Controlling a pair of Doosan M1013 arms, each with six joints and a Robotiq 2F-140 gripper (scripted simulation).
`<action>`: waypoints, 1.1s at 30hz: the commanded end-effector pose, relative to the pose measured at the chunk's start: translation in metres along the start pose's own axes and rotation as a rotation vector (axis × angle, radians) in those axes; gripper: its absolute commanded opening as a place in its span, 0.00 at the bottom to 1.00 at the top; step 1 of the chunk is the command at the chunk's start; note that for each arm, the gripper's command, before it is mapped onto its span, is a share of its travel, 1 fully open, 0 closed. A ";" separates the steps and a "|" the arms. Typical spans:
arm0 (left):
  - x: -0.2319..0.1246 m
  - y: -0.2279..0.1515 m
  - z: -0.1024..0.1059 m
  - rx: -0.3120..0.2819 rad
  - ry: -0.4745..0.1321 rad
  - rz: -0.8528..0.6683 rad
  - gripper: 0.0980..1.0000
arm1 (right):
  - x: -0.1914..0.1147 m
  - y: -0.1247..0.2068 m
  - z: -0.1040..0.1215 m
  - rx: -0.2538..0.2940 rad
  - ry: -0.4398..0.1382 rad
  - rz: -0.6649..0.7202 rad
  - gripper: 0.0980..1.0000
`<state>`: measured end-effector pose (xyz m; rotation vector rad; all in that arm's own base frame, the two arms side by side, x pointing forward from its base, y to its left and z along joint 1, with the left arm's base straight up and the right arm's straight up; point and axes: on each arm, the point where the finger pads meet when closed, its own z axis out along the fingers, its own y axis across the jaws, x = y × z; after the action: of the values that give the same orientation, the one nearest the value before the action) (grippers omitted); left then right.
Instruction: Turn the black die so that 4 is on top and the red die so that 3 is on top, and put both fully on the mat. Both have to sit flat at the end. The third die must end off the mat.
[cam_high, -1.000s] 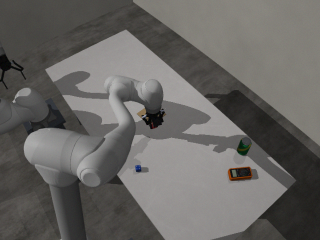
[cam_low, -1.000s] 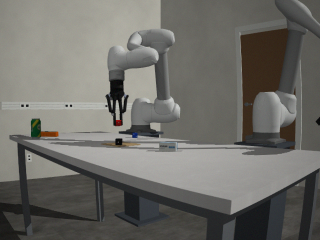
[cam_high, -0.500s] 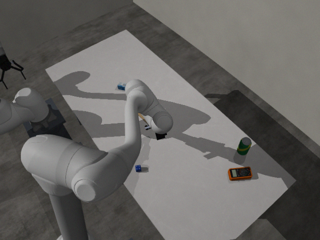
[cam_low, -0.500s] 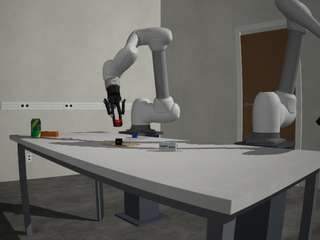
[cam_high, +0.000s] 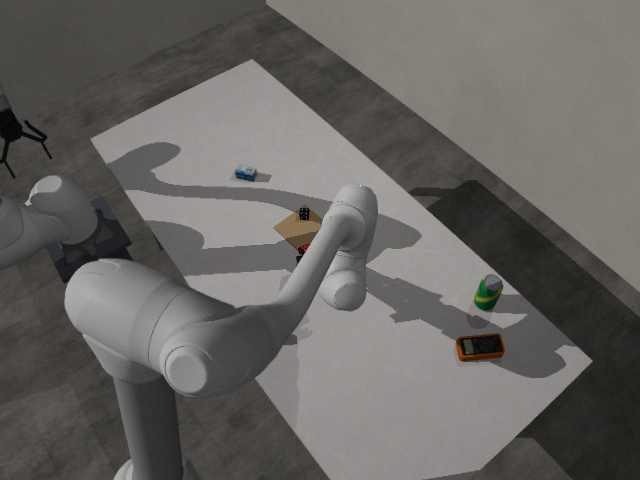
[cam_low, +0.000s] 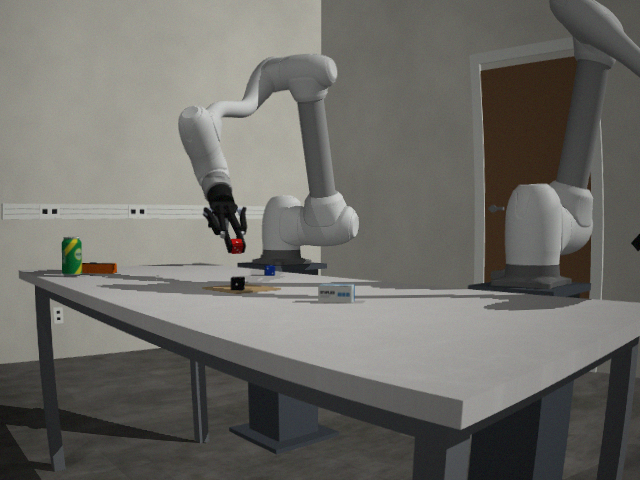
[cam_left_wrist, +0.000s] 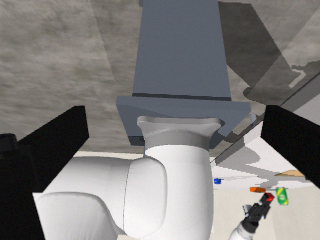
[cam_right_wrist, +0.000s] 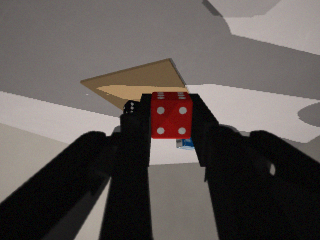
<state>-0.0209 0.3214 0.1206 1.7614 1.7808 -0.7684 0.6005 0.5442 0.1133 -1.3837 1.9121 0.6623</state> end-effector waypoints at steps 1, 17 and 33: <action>0.000 0.000 0.000 0.000 0.001 0.000 1.00 | 0.003 0.004 0.000 -0.004 -0.171 -0.014 0.16; 0.000 0.000 0.000 0.000 0.001 0.000 1.00 | 0.007 0.001 0.002 0.002 -0.208 -0.016 0.16; 0.000 0.000 0.000 0.000 0.001 0.000 1.00 | 0.041 0.001 0.031 0.002 -0.208 -0.016 0.16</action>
<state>-0.0209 0.3214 0.1206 1.7614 1.7808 -0.7684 0.5974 0.5419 0.0669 -1.2748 1.7380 0.7658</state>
